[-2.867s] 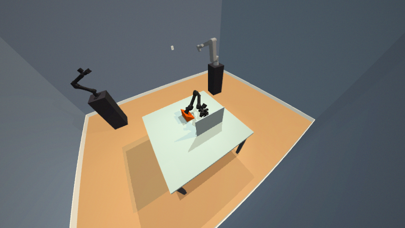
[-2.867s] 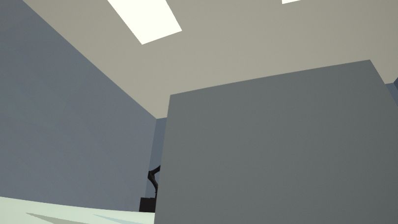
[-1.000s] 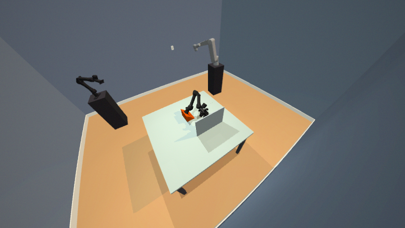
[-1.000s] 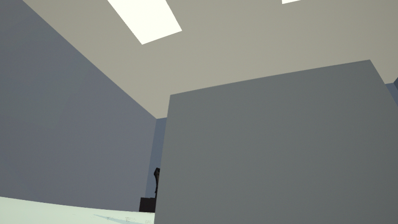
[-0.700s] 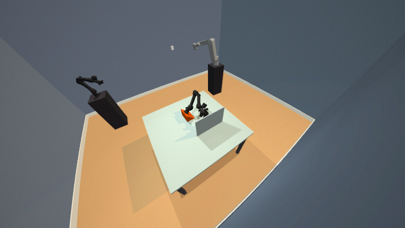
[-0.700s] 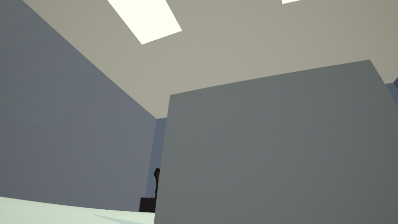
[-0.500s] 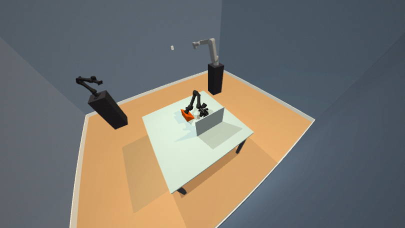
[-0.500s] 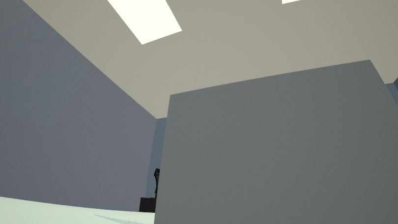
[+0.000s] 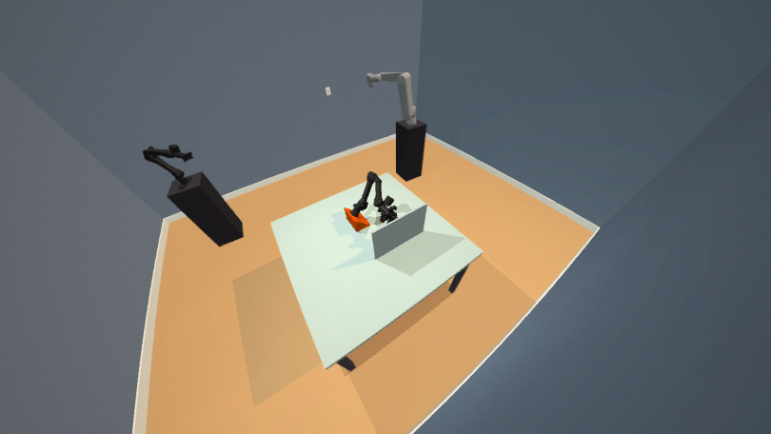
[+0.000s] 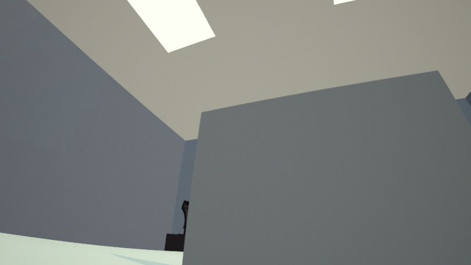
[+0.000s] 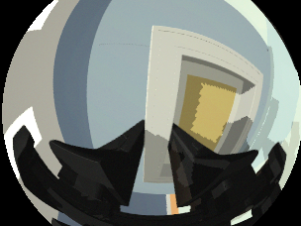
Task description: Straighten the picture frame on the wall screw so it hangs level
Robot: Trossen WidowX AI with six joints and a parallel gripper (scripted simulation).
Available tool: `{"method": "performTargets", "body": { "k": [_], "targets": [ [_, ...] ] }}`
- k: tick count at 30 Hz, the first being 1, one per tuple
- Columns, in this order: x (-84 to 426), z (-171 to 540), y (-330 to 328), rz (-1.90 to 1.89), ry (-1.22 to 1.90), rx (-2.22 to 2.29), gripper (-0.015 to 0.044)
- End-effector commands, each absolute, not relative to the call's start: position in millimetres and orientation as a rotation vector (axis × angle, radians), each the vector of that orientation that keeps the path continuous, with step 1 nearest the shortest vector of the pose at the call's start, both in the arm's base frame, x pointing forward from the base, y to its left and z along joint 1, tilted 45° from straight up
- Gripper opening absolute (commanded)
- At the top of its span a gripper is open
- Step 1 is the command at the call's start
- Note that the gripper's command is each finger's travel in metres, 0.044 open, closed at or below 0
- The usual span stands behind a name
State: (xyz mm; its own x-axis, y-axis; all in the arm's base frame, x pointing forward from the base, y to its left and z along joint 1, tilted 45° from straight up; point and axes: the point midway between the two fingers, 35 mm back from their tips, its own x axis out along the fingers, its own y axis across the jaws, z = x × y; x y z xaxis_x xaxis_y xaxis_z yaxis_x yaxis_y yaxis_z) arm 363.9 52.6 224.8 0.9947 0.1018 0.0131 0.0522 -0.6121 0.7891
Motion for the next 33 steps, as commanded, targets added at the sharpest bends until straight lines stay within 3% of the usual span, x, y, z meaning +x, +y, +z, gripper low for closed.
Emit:
{"method": "performTargets", "body": {
  "k": [1, 33],
  "targets": [
    [364.2, 226.0, 50.2, 0.07, 0.092, 2.237, 0.0],
    [364.7, 222.1, 46.1, 0.069, 0.093, 2.236, 0.0]
  ]
}}
